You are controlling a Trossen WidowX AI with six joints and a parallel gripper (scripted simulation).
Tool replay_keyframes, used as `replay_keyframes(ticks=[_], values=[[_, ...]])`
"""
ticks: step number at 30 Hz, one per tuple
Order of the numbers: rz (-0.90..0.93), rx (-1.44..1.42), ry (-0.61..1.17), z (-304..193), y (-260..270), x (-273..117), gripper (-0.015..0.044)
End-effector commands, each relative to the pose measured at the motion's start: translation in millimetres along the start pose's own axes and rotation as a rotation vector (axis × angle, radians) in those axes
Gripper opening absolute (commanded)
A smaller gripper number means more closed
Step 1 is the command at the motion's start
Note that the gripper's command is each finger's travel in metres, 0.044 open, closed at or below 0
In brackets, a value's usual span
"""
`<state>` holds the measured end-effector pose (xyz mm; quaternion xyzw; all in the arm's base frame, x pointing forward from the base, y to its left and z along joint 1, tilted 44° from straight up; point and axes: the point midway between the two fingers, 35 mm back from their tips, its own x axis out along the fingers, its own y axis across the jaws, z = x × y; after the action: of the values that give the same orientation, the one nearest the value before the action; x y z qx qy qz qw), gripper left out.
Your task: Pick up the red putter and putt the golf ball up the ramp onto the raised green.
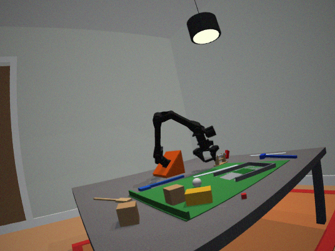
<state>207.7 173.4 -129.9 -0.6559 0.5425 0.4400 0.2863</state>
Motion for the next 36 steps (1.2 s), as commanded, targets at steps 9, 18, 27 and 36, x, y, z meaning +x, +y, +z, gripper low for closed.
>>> replay_keyframes(ticks=[9,18,27,36], values=[[0.005,-0.008,0.008,-6,2,20,0.044],[0.005,-0.008,0.008,-7,2,24,0.044],[0.001,0.0,0.002,-6,0,20,0.0204],[0.001,0.0,0.002,-6,0,20,0.0007]])
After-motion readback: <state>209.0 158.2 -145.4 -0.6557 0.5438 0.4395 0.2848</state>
